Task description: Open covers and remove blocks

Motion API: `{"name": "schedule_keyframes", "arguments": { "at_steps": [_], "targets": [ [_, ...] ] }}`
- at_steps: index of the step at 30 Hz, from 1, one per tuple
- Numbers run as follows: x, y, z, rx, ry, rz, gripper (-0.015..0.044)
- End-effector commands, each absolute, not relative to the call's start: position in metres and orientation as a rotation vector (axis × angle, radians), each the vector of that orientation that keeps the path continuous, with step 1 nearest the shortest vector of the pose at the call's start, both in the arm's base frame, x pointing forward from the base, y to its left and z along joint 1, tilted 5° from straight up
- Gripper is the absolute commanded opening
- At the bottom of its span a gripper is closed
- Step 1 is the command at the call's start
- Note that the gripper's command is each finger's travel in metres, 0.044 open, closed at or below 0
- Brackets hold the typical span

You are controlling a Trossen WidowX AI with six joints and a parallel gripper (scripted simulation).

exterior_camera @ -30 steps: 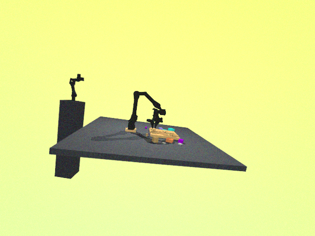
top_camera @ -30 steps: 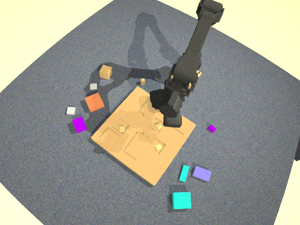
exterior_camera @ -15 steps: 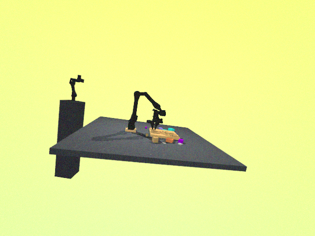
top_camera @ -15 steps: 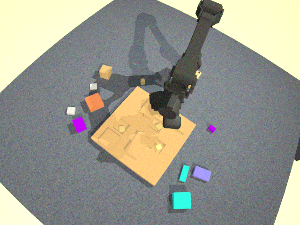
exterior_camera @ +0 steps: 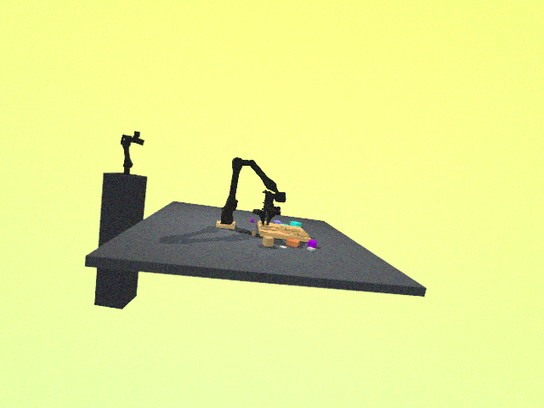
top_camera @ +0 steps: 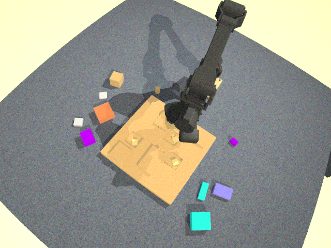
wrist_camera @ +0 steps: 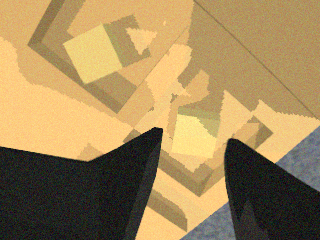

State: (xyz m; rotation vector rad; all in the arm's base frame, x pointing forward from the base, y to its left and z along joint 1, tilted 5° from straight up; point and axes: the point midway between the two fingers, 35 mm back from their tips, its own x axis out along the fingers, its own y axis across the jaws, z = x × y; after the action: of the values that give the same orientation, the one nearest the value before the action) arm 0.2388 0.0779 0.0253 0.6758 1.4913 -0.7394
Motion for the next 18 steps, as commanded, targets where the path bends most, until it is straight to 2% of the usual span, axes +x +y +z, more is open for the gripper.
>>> {"name": "schedule_keyframes", "arguments": {
  "at_steps": [1,18],
  "targets": [
    [0.237,0.077,0.023,0.676,1.495,-0.742,0.0144],
    [0.236,0.077,0.012,0.676,1.495,-0.742,0.0144]
  ]
}}
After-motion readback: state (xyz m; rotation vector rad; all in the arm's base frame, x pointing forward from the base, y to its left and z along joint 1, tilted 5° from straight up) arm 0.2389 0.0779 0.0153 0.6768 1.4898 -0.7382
